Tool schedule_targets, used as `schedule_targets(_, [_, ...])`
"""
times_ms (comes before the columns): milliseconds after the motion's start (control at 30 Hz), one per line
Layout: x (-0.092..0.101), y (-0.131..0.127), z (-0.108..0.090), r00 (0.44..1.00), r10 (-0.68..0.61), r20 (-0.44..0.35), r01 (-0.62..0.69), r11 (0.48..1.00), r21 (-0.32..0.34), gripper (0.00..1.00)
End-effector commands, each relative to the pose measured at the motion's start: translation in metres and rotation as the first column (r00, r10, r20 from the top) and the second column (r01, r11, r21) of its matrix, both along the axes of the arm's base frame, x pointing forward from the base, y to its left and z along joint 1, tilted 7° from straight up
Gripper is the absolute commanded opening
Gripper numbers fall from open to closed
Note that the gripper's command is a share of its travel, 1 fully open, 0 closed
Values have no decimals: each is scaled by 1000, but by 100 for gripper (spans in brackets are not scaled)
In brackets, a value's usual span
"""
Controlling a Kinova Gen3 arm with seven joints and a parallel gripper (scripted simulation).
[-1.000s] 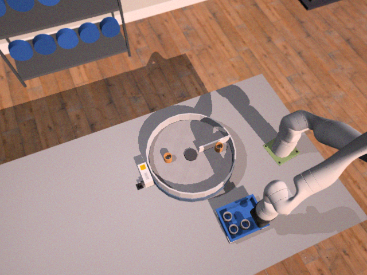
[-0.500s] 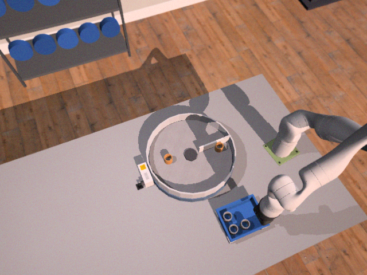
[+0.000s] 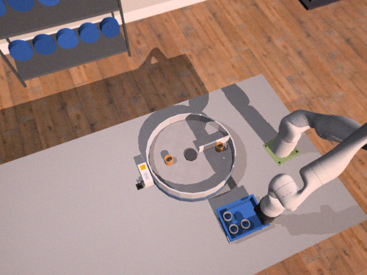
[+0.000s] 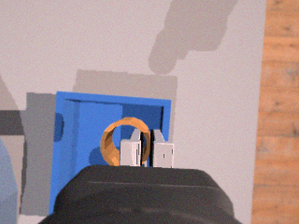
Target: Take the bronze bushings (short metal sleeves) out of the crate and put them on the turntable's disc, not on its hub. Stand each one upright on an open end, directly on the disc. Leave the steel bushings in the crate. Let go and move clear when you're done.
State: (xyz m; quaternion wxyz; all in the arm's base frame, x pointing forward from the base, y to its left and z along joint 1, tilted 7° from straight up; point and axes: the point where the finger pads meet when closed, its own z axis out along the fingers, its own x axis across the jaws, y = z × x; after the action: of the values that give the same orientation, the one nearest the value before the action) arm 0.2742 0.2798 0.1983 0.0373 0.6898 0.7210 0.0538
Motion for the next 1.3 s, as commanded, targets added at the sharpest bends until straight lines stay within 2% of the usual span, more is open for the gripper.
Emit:
schedule_targets(0, [-1, 0, 2, 1000, -2, -1, 2, 1000, 2, 0])
schedule_targets(1267, [-1, -3, 1, 1000, -6, -4, 6, 1000, 2, 0])
